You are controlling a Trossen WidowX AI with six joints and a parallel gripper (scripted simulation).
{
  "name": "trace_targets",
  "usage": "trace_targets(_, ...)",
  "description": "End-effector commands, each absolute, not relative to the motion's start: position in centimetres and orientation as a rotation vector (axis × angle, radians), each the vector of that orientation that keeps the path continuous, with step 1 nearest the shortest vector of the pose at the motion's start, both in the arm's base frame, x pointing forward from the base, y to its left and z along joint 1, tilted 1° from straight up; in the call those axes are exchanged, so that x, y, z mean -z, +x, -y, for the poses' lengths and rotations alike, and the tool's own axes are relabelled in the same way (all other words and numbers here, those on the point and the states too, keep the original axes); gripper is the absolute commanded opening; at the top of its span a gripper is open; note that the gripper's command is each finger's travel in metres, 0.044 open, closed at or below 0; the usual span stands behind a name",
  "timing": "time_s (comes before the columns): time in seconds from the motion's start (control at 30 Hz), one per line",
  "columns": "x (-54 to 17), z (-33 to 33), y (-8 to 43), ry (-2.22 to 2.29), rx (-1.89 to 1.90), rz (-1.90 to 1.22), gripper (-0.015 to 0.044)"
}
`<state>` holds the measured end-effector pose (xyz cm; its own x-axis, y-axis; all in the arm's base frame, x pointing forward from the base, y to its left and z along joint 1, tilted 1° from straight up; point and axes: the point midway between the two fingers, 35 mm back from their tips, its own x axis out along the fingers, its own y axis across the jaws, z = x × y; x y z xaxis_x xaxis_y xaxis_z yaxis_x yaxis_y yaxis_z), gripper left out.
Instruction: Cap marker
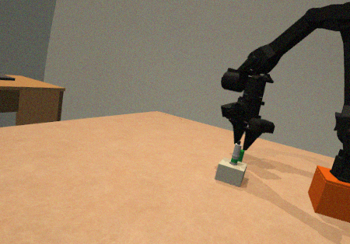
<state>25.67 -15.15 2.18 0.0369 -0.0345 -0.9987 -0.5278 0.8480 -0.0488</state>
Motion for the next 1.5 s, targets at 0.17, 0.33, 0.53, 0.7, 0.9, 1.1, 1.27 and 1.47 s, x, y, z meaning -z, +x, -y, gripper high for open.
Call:
trace_targets(0.17,-0.5,15.0,25.5,-0.465,-0.411,-1.505,0.0240)
trace_targets(0.33,0.3,15.1,25.6,-0.465,-0.411,-1.505,0.0240)
trace_targets(0.53,1.2,15.1,25.6,-0.465,-0.411,-1.505,0.0240)
trace_targets(0.7,2.0,15.0,25.5,-0.465,-0.411,-1.505,0.0240)
trace_targets(0.9,2.2,15.0,25.6,-0.465,-0.411,-1.505,0.0161)
trace_targets(1.1,2.2,15.0,25.6,-0.465,-0.411,-1.505,0.0121)
trace_targets(1.27,2.2,15.1,25.6,-0.465,-0.411,-1.505,0.0068)
trace_targets(1.47,0.5,15.1,25.7,-0.465,-0.411,-1.505,0.0000)
